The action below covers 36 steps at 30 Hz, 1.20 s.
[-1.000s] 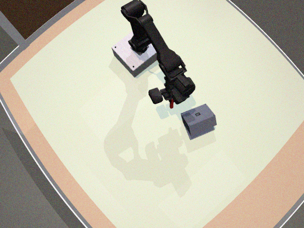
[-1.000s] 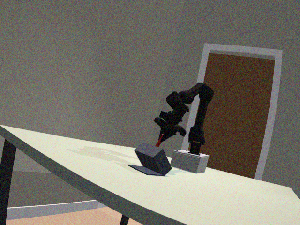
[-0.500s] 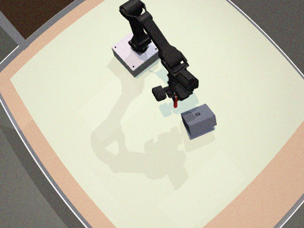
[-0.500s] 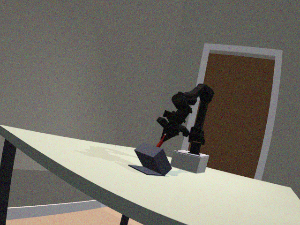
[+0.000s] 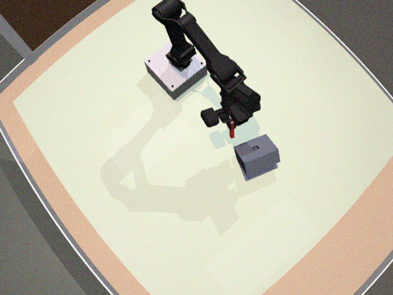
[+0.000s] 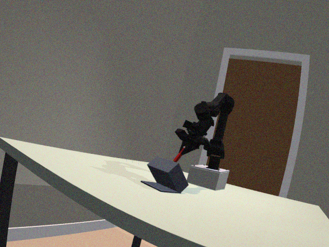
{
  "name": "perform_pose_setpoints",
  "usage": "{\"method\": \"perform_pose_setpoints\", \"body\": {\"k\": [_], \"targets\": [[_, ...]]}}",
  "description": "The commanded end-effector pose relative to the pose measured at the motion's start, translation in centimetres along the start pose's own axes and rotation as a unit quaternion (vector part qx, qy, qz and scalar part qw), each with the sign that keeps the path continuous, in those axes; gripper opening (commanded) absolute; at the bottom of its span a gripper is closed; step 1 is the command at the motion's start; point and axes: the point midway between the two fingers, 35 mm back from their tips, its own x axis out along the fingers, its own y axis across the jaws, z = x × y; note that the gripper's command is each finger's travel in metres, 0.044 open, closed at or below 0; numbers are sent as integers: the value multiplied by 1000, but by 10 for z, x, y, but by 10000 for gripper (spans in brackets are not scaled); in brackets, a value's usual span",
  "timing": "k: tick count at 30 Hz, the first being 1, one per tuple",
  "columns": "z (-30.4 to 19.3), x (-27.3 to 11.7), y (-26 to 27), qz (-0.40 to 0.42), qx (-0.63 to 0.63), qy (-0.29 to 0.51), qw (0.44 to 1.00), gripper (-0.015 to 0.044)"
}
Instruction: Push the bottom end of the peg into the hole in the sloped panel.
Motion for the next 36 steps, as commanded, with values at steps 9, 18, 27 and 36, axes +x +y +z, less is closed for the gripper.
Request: {"method": "perform_pose_setpoints", "body": {"k": [9,18,27,36], "targets": [[-1,-5,12,4,7,-30,1000,0],[0,-10,21,11,12,-52,999,0],[-1,-15,30,18,18,-74,997,0],[-1,-20,39,27,25,-95,995,0]]}}
